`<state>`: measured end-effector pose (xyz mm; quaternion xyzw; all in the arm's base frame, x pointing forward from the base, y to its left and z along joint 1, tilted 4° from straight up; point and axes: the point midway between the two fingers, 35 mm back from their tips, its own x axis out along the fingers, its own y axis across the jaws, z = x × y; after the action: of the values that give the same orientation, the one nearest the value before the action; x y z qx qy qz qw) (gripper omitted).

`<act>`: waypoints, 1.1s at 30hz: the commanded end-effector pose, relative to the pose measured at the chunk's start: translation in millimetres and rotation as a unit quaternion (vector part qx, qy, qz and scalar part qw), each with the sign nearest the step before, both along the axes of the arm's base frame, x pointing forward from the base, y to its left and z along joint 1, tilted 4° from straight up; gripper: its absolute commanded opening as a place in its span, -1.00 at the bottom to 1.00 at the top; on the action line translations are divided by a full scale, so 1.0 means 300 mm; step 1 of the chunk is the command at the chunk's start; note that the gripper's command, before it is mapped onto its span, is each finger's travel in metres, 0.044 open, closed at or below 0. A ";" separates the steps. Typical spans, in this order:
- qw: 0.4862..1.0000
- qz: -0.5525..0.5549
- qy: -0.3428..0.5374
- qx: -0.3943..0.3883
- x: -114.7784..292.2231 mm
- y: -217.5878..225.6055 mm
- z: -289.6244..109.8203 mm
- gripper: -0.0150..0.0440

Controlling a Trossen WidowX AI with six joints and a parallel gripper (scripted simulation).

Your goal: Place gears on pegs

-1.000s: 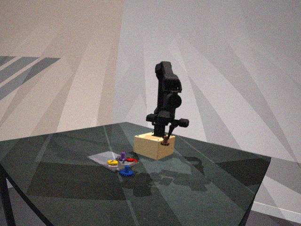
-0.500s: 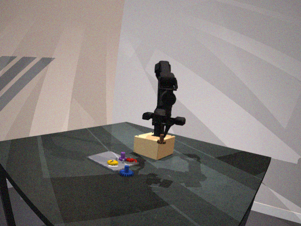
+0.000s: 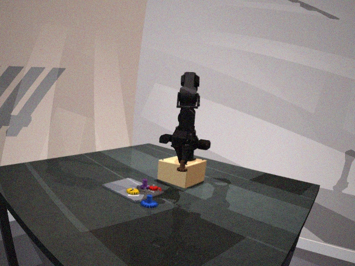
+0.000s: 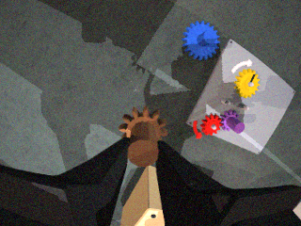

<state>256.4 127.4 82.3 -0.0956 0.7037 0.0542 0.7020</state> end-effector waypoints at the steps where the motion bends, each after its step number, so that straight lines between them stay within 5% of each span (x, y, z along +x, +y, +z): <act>1: 1.000 0.002 0.000 0.001 0.013 -0.017 -0.007 -0.49; 33: 1.000 0.000 -0.002 -0.001 0.120 -0.230 -0.078 -0.49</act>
<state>290.5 64.0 60.5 -0.0933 0.7031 0.0544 0.7029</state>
